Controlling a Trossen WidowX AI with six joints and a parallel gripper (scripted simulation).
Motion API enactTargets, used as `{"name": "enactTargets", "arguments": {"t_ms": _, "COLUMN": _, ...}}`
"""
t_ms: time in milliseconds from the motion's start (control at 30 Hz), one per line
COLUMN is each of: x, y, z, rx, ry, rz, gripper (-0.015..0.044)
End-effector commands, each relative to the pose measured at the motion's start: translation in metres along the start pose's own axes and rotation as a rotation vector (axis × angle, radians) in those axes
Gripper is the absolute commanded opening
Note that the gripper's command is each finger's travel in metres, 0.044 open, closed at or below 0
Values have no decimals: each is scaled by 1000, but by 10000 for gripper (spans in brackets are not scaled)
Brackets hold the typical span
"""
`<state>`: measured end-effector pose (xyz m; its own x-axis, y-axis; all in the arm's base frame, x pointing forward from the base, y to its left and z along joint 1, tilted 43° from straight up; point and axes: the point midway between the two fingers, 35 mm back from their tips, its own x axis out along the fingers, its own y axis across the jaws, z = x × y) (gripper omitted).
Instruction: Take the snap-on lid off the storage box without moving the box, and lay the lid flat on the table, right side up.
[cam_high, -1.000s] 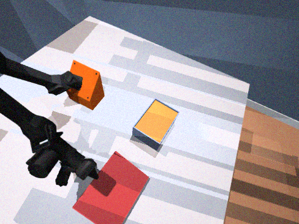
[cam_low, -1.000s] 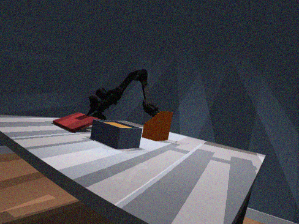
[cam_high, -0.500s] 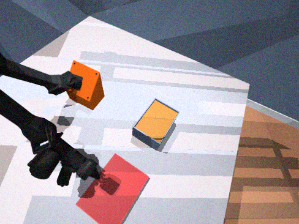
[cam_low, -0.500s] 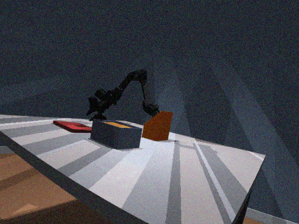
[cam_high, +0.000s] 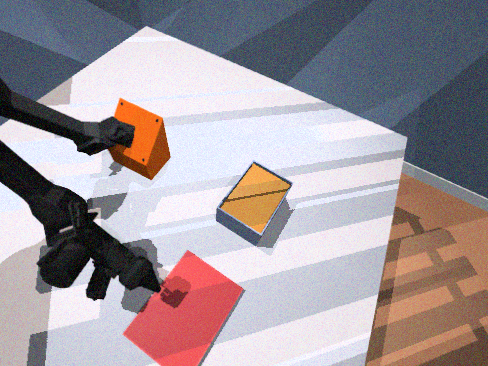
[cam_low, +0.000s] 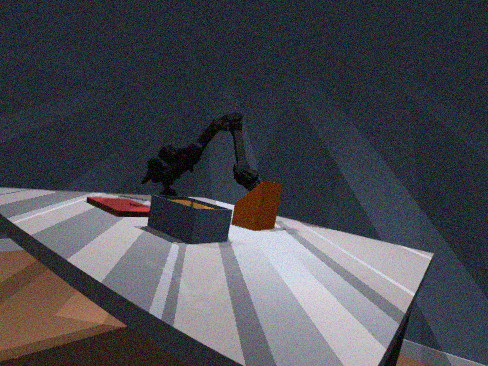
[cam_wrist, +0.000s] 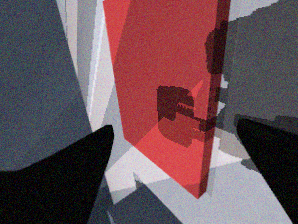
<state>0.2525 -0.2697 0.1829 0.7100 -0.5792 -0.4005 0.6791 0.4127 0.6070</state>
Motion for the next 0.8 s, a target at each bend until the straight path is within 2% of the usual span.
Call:
{"name": "enactTargets", "arguments": {"t_ms": 0, "x": -8, "y": -6, "z": -2, "rx": -4, "ry": 2, "rz": -1, "gripper": 440}}
{"name": "enactTargets", "arguments": {"t_ms": 767, "x": -40, "y": -33, "z": -1, "rx": -6, "ry": 2, "rz": -3, "gripper": 440}}
